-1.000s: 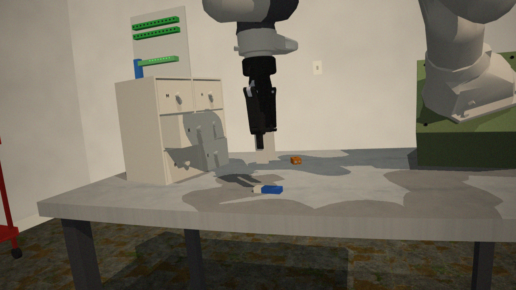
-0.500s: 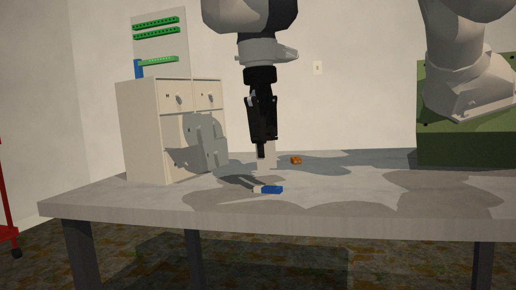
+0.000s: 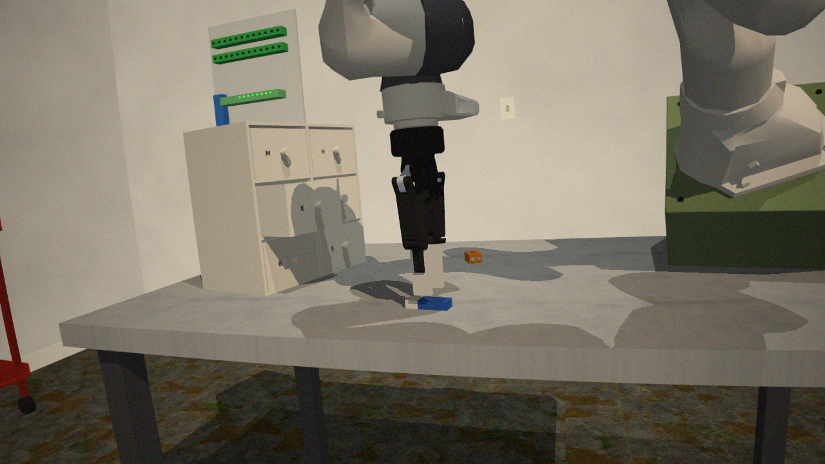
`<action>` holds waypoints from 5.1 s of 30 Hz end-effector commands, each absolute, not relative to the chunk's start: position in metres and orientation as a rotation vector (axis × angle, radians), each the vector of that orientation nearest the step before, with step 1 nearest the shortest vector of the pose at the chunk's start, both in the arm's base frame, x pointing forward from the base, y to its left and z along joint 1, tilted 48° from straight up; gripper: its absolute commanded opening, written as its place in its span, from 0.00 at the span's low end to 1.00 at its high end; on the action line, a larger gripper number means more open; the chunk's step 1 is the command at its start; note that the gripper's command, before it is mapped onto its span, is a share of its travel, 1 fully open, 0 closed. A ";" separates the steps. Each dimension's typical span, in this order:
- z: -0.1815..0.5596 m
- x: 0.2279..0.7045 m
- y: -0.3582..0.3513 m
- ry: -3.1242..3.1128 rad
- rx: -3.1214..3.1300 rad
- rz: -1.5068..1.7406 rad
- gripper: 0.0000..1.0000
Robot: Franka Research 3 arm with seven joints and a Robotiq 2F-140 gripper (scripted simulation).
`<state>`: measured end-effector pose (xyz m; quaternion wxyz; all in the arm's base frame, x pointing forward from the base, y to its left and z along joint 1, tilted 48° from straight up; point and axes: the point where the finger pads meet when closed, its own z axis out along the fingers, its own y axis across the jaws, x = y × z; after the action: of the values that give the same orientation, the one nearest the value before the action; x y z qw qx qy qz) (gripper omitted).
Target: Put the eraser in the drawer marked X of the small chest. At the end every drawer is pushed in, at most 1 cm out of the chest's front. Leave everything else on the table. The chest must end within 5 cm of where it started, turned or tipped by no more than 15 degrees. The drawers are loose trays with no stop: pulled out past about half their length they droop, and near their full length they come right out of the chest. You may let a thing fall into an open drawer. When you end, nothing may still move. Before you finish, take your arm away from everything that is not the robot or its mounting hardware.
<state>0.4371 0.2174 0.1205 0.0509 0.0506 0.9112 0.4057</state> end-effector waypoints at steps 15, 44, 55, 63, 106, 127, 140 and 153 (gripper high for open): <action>0.119 0.440 0.220 2.762 0.132 1.227 0.23; 0.119 0.441 0.220 2.761 0.132 1.227 0.23; 0.119 0.441 0.220 2.761 0.132 1.227 0.23; 0.115 0.442 0.224 2.761 0.132 1.227 0.23; 0.106 0.444 0.235 2.762 0.132 1.227 0.11; 0.149 0.434 0.186 2.761 0.132 1.227 0.11; 0.172 0.429 0.161 2.762 0.132 1.227 0.11; 0.129 0.502 0.107 2.781 0.263 1.253 0.11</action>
<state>0.4793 0.1240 0.1476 0.0550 0.0726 0.9128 0.3982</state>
